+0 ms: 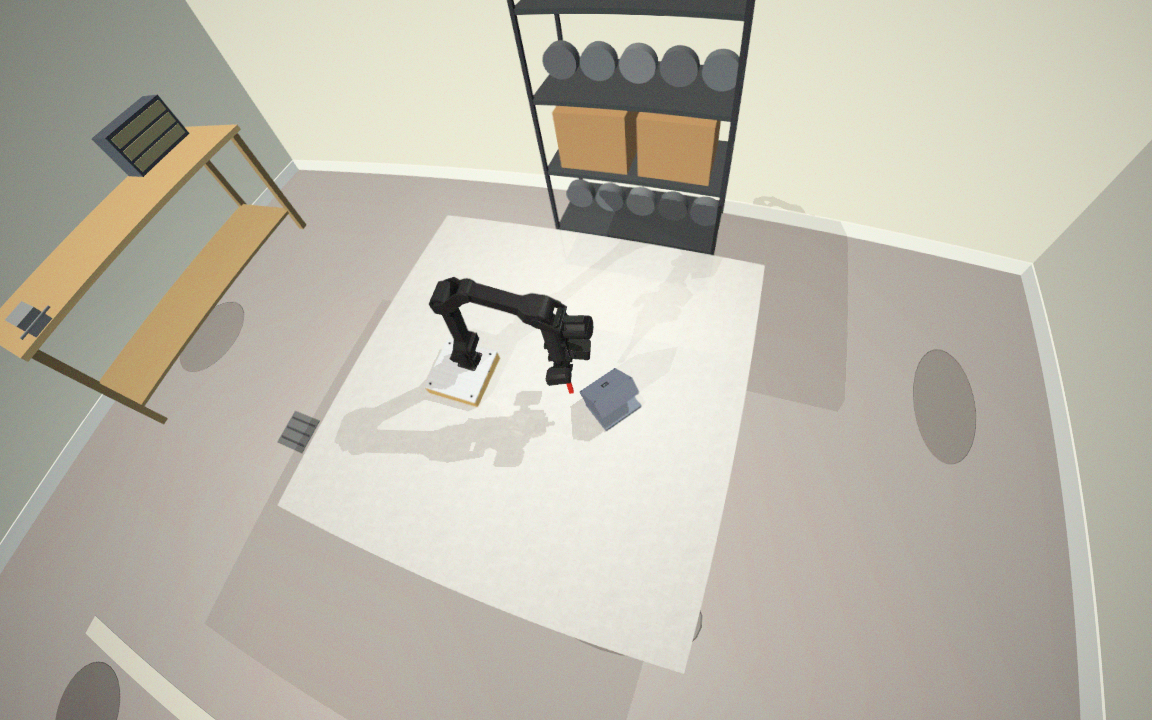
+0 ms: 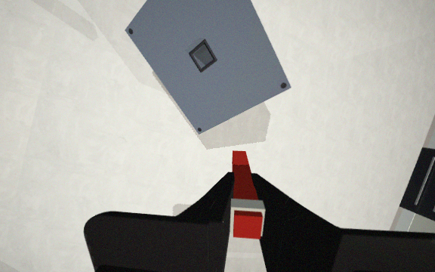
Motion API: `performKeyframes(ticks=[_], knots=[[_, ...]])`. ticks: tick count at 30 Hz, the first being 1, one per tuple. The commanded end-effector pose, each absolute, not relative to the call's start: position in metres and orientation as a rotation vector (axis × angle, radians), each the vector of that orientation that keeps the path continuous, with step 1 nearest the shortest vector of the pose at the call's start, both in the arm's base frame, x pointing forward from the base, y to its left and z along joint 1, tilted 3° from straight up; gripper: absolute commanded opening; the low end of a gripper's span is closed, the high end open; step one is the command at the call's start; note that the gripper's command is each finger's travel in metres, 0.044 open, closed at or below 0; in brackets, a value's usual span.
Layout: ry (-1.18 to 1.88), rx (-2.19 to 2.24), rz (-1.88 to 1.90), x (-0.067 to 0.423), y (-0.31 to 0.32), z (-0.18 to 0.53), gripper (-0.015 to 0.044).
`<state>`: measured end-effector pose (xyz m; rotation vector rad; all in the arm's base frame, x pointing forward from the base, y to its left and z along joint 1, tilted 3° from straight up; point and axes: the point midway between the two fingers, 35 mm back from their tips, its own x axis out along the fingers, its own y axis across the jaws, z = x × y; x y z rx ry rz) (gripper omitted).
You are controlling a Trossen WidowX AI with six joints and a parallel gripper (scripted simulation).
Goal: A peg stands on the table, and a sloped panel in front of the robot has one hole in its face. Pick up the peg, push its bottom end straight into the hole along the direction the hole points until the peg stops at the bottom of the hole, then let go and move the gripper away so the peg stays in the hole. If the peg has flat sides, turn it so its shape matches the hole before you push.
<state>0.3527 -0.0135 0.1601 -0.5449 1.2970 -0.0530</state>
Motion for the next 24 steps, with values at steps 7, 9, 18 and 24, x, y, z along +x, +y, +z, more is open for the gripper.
performKeyframes(ticks=[7,9,18,24], knots=[[1.264,-0.644,-0.018,0.356,-0.001,0.165,0.0000],[1.258,-0.662,-0.011,0.357,0.002,0.165,0.0000],[1.228,-0.743,0.019,0.359,0.014,0.169,0.0000],[1.207,-0.796,0.038,0.361,0.022,0.172,0.0000]])
